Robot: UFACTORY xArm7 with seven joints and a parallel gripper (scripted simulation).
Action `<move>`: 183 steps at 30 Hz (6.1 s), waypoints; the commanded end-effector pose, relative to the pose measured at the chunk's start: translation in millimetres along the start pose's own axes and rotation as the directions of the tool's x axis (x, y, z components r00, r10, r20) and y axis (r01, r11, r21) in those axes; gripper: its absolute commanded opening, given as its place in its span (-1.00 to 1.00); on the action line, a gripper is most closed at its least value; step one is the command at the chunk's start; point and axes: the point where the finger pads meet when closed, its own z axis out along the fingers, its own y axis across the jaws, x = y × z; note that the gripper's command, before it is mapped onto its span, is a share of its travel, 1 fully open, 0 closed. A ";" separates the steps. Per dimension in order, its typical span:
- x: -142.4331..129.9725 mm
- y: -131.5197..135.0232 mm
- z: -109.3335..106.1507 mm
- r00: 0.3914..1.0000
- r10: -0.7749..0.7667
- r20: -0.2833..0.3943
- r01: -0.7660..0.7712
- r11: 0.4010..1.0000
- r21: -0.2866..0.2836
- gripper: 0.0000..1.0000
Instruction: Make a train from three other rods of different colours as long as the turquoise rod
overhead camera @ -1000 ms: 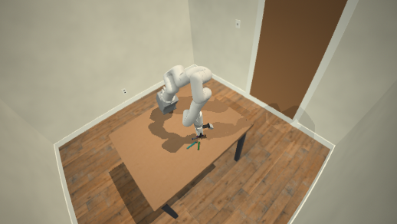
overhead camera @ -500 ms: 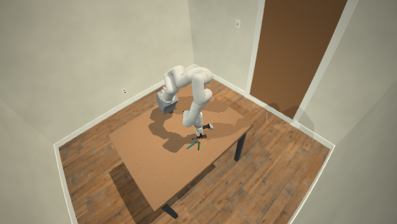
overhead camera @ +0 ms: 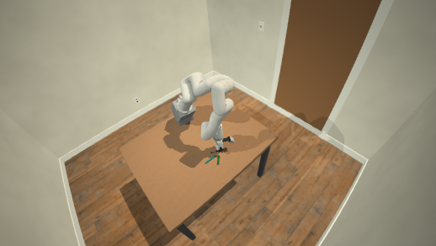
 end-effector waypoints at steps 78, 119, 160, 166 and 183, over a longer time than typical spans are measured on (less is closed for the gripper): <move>0.1 0.4 -30.8 1.000 0.000 -0.001 0.000 1.000 -0.001 -0.51; 0.0 0.3 -87.9 1.000 0.000 0.000 0.000 1.000 -0.001 -0.51; 0.0 0.3 -93.4 1.000 0.000 0.000 0.000 1.000 -0.001 1.00; 0.0 0.3 -106.2 1.000 0.000 0.000 0.000 1.000 -0.001 1.00; 0.0 0.2 -172.7 1.000 0.001 -0.001 -0.001 1.000 -0.001 1.00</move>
